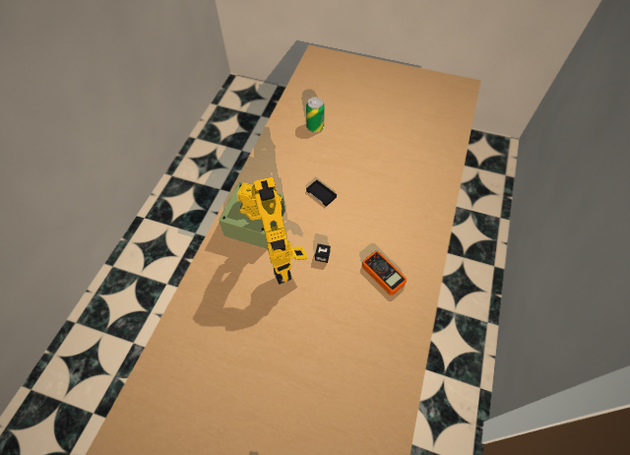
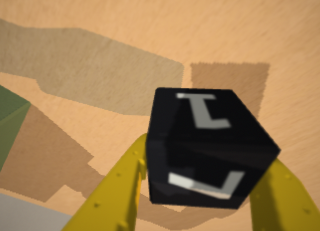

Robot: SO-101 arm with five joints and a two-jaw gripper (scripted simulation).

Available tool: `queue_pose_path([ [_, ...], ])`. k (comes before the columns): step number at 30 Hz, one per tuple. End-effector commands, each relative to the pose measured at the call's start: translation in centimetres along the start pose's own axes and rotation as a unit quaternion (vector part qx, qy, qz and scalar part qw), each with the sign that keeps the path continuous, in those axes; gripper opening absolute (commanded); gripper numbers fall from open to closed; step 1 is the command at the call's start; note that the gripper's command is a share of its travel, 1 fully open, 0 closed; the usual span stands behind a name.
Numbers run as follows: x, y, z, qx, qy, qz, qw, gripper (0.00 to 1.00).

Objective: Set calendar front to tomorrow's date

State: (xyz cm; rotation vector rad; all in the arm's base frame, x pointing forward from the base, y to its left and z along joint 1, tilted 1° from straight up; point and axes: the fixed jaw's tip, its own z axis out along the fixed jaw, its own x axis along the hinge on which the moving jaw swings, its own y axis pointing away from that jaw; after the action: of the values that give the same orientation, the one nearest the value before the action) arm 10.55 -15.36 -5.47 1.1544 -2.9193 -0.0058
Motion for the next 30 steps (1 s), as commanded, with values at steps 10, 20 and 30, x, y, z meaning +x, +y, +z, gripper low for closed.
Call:
queue_pose_path([
  [10,0.0,0.3,0.9,-0.006,-0.002,0.000,1.000,0.00],
  [20,0.0,0.3,1.1,-0.006,-0.002,0.000,1.000,0.00],
  [30,0.0,0.4,1.5,-0.006,-0.002,0.000,1.000,0.00],
])
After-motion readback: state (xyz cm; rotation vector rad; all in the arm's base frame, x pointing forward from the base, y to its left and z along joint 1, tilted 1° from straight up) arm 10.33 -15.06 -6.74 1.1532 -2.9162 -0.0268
